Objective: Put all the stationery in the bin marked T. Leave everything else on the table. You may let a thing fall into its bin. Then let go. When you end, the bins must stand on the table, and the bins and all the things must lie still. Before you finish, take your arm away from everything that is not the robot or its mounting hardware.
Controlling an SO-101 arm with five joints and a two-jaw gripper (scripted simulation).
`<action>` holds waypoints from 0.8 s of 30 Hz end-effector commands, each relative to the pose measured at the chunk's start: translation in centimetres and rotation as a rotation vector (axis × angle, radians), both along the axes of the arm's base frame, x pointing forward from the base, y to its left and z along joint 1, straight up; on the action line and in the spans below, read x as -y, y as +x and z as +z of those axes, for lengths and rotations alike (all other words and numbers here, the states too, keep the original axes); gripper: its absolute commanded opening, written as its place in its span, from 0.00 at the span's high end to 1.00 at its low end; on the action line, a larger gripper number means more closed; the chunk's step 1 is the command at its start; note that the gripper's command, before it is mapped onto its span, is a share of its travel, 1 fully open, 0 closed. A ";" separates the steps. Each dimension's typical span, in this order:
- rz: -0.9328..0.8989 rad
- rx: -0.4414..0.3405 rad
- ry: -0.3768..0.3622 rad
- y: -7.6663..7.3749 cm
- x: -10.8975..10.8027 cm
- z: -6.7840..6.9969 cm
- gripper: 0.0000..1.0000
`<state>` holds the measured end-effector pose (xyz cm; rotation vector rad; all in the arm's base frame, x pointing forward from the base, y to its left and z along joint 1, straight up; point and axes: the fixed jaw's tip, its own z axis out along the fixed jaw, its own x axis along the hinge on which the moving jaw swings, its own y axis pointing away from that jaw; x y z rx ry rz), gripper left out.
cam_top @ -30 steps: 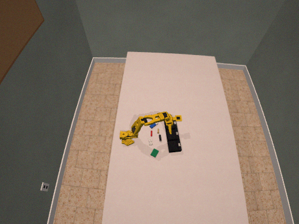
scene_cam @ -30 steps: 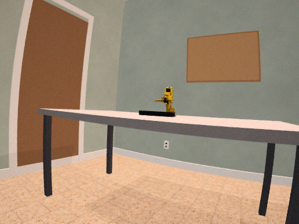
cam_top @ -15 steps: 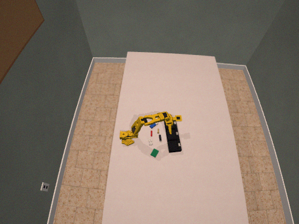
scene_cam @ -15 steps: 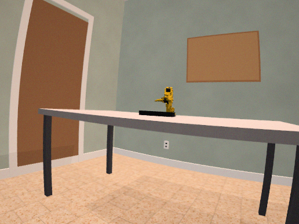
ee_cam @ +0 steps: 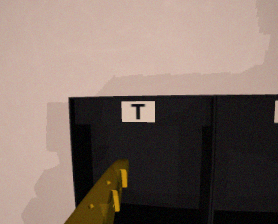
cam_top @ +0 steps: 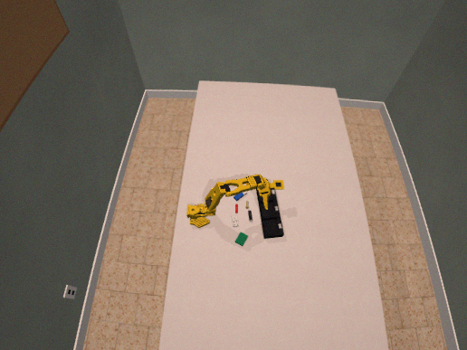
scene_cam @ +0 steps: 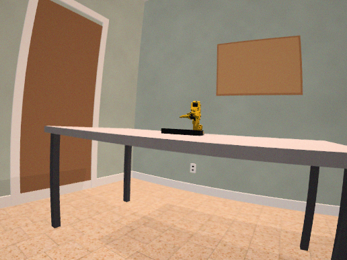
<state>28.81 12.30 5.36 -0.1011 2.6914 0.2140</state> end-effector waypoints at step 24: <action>0.005 0.162 0.071 0.7 -0.6 4.8 0.00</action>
